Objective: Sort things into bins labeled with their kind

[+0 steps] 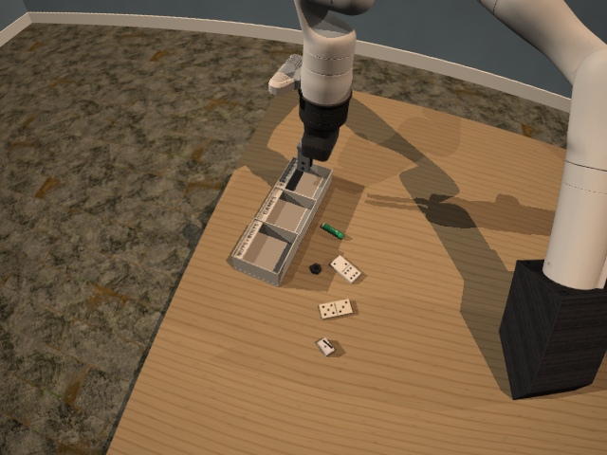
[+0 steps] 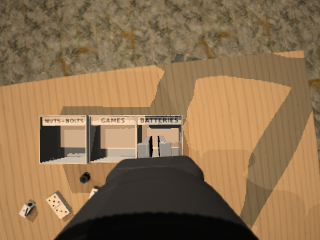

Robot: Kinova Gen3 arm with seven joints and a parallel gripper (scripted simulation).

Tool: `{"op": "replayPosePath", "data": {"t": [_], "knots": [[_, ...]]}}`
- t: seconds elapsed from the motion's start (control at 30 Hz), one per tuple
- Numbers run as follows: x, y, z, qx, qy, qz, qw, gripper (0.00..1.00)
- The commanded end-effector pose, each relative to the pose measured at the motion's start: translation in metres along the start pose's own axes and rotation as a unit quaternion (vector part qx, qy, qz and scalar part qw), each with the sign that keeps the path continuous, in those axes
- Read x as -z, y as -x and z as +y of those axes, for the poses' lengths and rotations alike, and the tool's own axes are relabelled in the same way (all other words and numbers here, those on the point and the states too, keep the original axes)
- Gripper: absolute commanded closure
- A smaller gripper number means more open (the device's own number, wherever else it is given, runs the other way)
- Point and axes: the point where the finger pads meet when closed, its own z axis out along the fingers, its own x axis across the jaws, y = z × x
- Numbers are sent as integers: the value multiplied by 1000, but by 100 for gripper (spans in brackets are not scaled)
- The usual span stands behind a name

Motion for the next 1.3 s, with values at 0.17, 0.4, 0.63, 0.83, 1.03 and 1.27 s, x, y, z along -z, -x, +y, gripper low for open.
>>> {"op": "replayPosePath", "data": {"t": [0.17,0.4,0.63,0.83,1.03,1.27], "knots": [[2,39,-2,4,-2,-2,1000,69],[2,74,-4,4,-2,-2,1000,69],[2,83,-4,4,-2,-2,1000,69],[-1,83,-4,4,-2,-2,1000,69],[-12,83,-4,4,-2,-2,1000,69],[-30,83,-4,4,-2,-2,1000,69]]}}
